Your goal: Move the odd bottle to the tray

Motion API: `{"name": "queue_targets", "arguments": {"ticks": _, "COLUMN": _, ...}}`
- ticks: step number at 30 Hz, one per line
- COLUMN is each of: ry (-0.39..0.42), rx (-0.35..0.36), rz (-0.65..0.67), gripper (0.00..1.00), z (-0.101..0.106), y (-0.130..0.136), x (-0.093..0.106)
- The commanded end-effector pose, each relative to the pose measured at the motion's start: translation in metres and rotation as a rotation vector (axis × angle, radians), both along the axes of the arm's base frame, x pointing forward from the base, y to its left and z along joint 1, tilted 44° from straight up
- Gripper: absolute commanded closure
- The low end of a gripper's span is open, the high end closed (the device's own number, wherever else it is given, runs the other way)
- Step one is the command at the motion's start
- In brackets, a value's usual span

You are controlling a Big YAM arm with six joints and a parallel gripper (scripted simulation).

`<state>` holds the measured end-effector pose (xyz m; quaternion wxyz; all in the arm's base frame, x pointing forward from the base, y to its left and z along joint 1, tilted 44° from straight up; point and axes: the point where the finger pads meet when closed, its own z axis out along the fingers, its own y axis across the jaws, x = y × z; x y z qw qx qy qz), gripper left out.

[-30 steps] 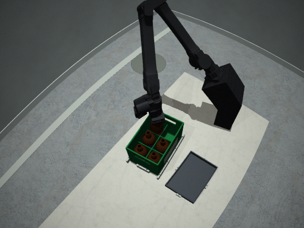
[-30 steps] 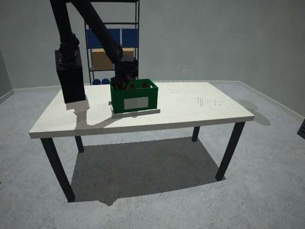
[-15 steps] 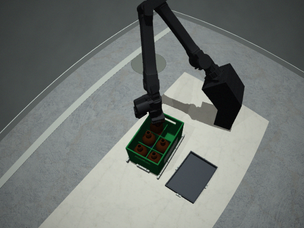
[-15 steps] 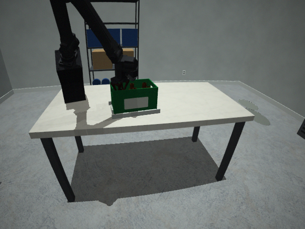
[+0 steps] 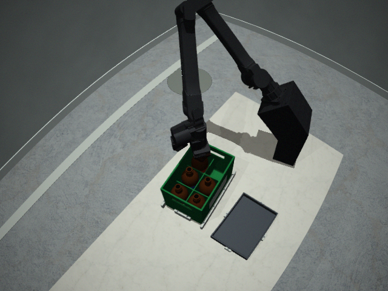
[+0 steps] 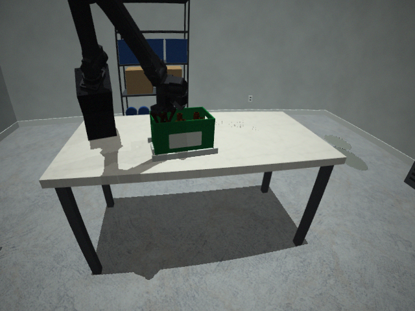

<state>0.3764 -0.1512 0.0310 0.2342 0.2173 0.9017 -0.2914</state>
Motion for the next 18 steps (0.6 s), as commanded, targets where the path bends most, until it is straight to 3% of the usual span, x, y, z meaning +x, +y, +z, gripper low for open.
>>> {"name": "queue_targets", "arguments": {"ticks": 1, "ry": -0.009, "rx": -0.005, "rz": 0.014, "gripper": 0.39, "z": 0.008, "y": 0.007, "x": 0.001}}
{"name": "queue_targets", "arguments": {"ticks": 10, "ry": -0.012, "rx": -0.003, "rz": 0.009, "gripper": 0.39, "z": 0.016, "y": 0.015, "x": -0.004}}
{"name": "queue_targets", "arguments": {"ticks": 18, "ry": -0.033, "rx": -0.003, "rz": 0.009, "gripper": 0.39, "z": 0.042, "y": 0.030, "x": -0.002}}
